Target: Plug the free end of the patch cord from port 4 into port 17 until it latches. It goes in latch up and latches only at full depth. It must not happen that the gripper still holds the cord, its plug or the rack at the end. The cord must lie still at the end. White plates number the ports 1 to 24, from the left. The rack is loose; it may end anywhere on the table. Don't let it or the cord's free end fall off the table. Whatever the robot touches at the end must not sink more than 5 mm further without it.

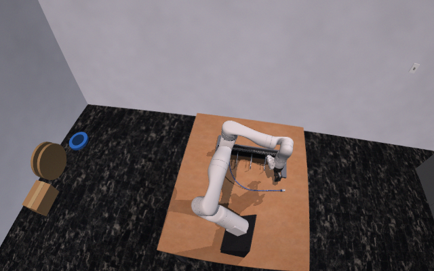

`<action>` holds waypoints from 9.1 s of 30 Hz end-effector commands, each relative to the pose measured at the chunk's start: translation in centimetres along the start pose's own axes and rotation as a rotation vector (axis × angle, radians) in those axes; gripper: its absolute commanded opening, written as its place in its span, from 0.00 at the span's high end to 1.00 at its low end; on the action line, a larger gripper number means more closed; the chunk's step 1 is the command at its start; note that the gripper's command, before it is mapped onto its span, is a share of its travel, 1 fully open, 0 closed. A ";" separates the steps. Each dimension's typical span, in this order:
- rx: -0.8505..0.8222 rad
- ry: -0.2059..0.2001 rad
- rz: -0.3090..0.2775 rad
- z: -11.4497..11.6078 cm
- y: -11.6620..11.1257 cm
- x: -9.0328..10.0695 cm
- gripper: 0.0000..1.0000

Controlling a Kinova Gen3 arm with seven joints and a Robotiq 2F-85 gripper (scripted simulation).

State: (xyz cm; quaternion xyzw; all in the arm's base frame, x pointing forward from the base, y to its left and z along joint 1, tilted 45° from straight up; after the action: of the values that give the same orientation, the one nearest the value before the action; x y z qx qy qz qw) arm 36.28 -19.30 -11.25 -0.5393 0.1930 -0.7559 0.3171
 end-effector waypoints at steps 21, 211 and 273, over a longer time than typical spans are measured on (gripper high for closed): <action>-0.224 -0.018 -0.019 -7.9 5.0 -1.1 0.00; -1.843 0.708 0.401 21.6 -22.8 3.1 1.00; -1.836 0.682 0.391 22.6 -22.8 0.6 1.00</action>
State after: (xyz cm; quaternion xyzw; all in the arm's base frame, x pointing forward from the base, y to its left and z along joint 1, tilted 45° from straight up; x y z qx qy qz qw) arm 51.12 -2.27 11.44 -0.2846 0.8699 -0.3623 -0.1762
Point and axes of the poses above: the point where the finger pads meet when closed, its own x axis back along the fingers, its own z axis across the jaws, y = z × x, the point moved 4 cm from there along x, back along the fingers, and after that the axes turned 3 degrees about x, right-handed, at the moved point
